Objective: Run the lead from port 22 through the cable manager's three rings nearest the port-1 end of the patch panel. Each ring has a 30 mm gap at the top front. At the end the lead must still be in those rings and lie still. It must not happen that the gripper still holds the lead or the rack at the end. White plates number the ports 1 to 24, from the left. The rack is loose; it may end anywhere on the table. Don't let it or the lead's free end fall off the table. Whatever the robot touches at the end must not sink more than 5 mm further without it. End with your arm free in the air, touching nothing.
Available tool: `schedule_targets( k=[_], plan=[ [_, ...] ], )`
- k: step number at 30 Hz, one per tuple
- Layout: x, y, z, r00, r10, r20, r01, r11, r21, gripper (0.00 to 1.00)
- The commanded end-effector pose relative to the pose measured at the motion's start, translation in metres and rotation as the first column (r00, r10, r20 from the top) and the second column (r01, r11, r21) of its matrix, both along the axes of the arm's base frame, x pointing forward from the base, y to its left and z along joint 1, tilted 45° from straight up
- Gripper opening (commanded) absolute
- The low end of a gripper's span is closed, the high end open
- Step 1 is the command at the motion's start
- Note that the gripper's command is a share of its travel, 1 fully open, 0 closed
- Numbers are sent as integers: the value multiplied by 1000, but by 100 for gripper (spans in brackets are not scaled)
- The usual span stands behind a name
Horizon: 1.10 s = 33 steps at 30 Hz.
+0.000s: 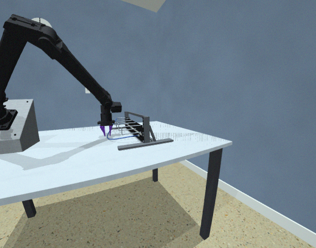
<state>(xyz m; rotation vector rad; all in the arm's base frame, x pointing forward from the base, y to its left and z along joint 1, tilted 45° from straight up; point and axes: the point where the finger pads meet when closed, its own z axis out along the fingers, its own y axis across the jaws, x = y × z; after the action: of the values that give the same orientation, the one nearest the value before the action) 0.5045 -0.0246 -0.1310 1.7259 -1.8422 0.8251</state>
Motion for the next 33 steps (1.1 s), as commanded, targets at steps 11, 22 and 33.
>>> schedule_targets(
  k=[11, 22, 33],
  plan=[
    [8, -2, 4, 1000, 0, 22, 0, 1000, 5, 32],
    [8, -2, 4, 1000, 0, 22, 0, 1000, 5, 0],
    [8, -2, 4, 1000, 0, 22, 0, 1000, 5, 0]
  ],
)
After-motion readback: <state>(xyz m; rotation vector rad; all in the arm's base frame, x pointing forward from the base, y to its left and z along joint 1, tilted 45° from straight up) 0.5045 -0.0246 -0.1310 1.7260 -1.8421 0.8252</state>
